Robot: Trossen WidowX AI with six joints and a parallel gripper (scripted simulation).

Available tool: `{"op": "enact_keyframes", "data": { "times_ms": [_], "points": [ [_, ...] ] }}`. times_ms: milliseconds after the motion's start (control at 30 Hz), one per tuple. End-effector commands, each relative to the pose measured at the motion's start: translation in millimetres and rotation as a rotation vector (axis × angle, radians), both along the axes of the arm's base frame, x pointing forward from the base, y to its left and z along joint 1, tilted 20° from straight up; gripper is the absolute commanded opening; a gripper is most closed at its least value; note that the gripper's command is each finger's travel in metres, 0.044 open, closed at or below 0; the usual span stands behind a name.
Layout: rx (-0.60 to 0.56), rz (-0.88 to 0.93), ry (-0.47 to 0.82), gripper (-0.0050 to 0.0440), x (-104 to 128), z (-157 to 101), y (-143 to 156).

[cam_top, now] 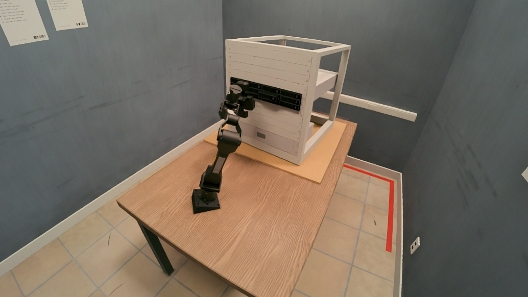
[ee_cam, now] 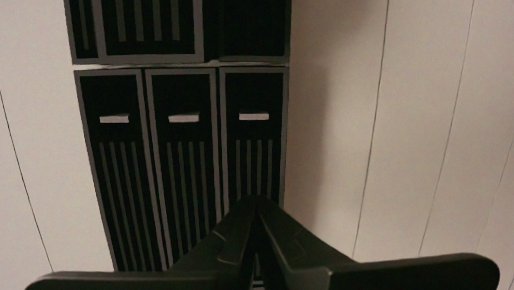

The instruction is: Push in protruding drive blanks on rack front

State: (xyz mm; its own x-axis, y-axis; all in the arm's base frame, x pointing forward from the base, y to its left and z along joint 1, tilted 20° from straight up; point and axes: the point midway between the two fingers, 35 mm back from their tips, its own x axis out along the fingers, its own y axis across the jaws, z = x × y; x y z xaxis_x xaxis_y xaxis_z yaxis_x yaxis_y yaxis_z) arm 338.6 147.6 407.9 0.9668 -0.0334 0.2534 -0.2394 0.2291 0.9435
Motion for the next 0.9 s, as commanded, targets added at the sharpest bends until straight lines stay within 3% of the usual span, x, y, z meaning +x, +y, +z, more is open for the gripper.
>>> {"op": "enact_keyframes", "data": {
  "times_ms": [0, 867],
  "points": [
    [0.013, 0.004, -0.017, -0.0050, -0.5, 9.4, -0.7],
    [0.013, 0.004, -0.017, -0.0050, 5.0, 11.0, -1.0]
  ]
}}
